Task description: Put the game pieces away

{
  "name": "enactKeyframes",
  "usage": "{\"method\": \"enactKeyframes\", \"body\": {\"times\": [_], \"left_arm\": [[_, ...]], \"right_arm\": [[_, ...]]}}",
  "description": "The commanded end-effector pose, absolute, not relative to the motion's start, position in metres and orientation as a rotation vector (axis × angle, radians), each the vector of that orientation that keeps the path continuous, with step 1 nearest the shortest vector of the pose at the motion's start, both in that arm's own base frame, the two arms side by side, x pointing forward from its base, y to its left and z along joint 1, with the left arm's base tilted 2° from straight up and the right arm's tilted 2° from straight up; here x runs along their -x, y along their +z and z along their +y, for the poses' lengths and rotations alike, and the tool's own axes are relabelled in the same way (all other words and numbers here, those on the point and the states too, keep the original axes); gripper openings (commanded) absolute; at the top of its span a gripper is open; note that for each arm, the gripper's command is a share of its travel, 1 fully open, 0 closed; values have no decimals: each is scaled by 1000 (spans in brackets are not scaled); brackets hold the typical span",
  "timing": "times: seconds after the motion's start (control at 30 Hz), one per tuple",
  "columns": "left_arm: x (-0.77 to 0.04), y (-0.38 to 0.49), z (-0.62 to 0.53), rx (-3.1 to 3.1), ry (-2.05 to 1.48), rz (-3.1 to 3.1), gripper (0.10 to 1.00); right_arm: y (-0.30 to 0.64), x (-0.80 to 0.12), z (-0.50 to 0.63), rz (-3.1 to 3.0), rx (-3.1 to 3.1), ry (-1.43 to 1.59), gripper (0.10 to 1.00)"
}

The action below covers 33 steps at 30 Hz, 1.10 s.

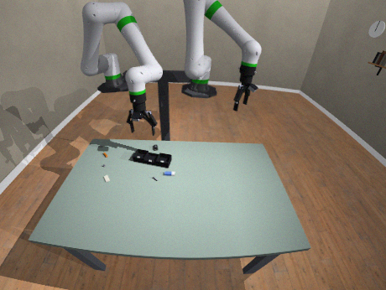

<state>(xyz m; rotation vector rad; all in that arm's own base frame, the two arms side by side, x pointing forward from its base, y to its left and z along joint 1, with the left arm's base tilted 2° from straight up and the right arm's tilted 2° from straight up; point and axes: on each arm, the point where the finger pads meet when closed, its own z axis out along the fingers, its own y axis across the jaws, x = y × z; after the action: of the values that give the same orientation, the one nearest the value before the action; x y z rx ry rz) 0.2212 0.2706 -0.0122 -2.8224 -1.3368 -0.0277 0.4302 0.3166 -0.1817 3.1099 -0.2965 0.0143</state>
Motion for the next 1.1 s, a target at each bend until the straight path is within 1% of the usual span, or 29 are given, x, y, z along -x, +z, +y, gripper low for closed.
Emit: {"method": "enactKeyframes", "body": {"times": [0.0,0.4,1.07], "left_arm": [[-222,-12,271,2822,-30,-1337,1000],[-222,-12,271,2822,-30,-1337,1000],[-222,-12,271,2822,-30,-1337,1000]], "right_arm": [[-206,-454,330,-348,-3099,20,1000],[-265,-507,357,-348,-3099,20,1000],[-265,-508,357,-348,-3099,20,1000]]}}
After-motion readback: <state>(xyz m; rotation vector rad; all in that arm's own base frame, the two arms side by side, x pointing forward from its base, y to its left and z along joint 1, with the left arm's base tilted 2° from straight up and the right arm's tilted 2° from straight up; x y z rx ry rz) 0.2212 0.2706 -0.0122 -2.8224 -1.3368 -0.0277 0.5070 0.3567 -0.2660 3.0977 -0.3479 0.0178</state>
